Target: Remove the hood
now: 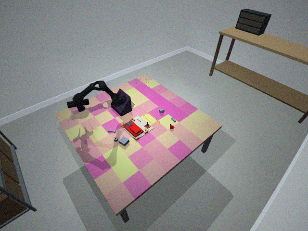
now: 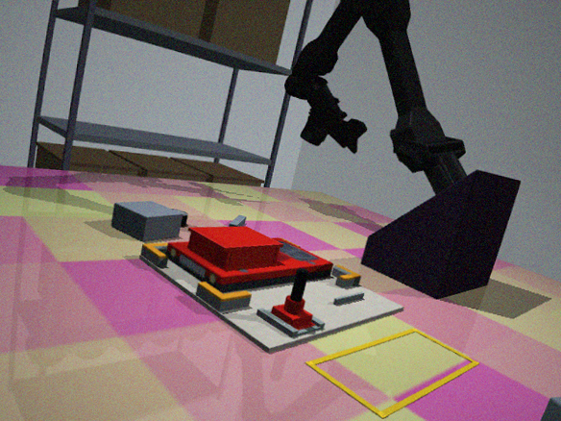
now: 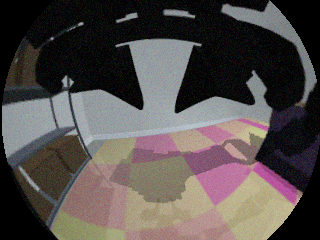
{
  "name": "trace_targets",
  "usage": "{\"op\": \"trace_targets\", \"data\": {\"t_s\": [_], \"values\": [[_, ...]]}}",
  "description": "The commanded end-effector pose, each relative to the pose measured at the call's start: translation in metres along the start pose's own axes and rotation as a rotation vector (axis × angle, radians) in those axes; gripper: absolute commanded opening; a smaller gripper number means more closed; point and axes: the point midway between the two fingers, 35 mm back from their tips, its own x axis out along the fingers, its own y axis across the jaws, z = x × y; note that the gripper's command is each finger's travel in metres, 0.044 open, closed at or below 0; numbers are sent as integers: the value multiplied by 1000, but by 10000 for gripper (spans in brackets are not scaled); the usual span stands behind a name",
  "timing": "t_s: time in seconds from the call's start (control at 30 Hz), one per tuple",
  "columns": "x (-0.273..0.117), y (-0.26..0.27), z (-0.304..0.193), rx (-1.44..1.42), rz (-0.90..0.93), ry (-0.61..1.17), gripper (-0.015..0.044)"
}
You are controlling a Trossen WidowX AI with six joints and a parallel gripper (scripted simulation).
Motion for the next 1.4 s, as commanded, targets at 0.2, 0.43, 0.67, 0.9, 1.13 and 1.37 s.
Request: {"op": "trace_targets", "data": {"t_s": [0.2, 0.43, 0.67, 0.9, 1.13, 1.37], "values": [[-22, 10, 83, -5, -1, -187, 403], [-67, 43, 178, -52, 22, -389, 440], [-126, 96, 250, -112, 59, -544, 440], [-196, 173, 297, -184, 98, -670, 440], [-263, 260, 314, -265, 100, -760, 440], [-320, 353, 300, -332, 68, -842, 440]]}}
